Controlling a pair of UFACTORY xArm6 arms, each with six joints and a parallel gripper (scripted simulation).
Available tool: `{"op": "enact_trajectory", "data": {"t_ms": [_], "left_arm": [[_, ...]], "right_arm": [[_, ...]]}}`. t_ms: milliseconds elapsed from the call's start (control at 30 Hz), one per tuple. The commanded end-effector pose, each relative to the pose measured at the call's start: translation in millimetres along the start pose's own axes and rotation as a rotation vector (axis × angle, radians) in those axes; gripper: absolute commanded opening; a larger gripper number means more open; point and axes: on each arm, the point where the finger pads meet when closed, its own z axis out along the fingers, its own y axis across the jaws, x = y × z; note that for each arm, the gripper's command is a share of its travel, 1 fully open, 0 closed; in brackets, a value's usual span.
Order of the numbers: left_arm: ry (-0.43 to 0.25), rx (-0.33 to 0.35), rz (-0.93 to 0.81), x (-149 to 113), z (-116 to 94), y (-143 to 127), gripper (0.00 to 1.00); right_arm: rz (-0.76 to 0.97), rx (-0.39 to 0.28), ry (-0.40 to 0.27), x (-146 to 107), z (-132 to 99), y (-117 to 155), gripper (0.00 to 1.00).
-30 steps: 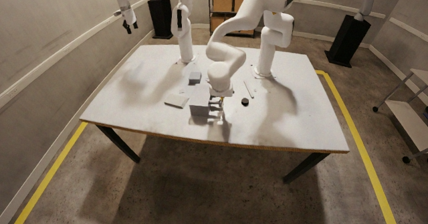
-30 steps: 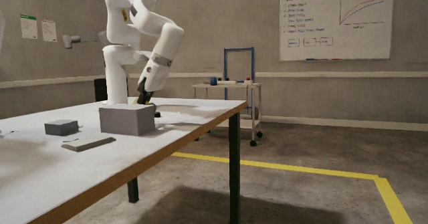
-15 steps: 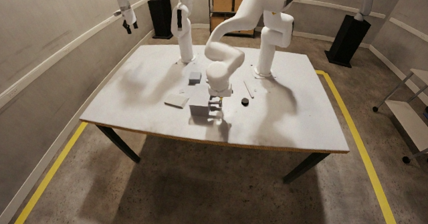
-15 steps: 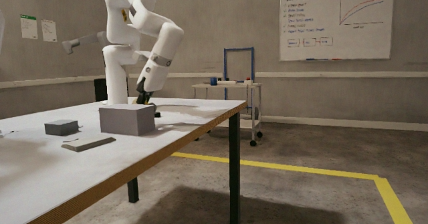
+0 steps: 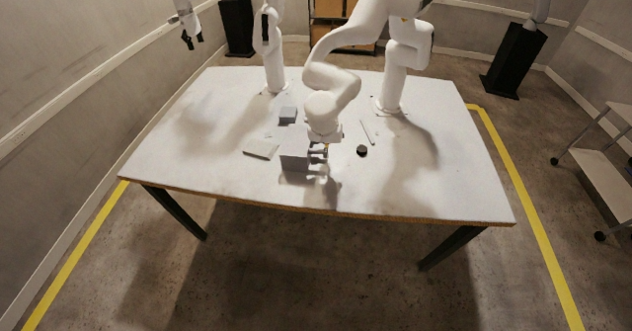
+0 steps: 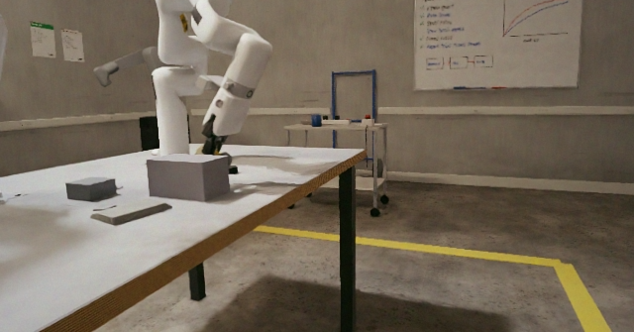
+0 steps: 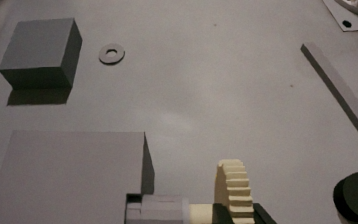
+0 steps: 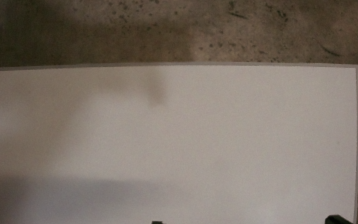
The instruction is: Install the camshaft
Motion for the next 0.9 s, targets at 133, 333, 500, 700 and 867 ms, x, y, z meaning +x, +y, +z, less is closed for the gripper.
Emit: {"op": "enact_trajectory", "data": {"t_ms": [133, 333, 500, 700, 867], "left_arm": [[-0.004, 0.002, 0.001, -0.3, -1.9, -1.1, 0.09], [-0.004, 0.002, 0.001, -0.3, -1.9, -1.1, 0.32], [-0.004, 0.002, 0.001, -0.3, -1.9, -1.1, 0.32], [-0.004, 0.002, 0.001, -0.3, -1.9, -1.1, 0.32], [-0.004, 0.002, 0.001, -0.3, -1.9, -1.1, 0.32]], "right_arm": [[0.000, 0.000, 0.004, 1.0, -1.7, 0.0, 1.00], [0.000, 0.000, 0.004, 1.0, -1.7, 0.0, 1.00], [0.000, 0.000, 0.004, 1.0, -1.7, 0.0, 1.00], [0.000, 0.000, 0.004, 1.0, -1.7, 0.0, 1.00], [0.000, 0.000, 0.004, 1.0, -1.7, 0.0, 1.00]]}}
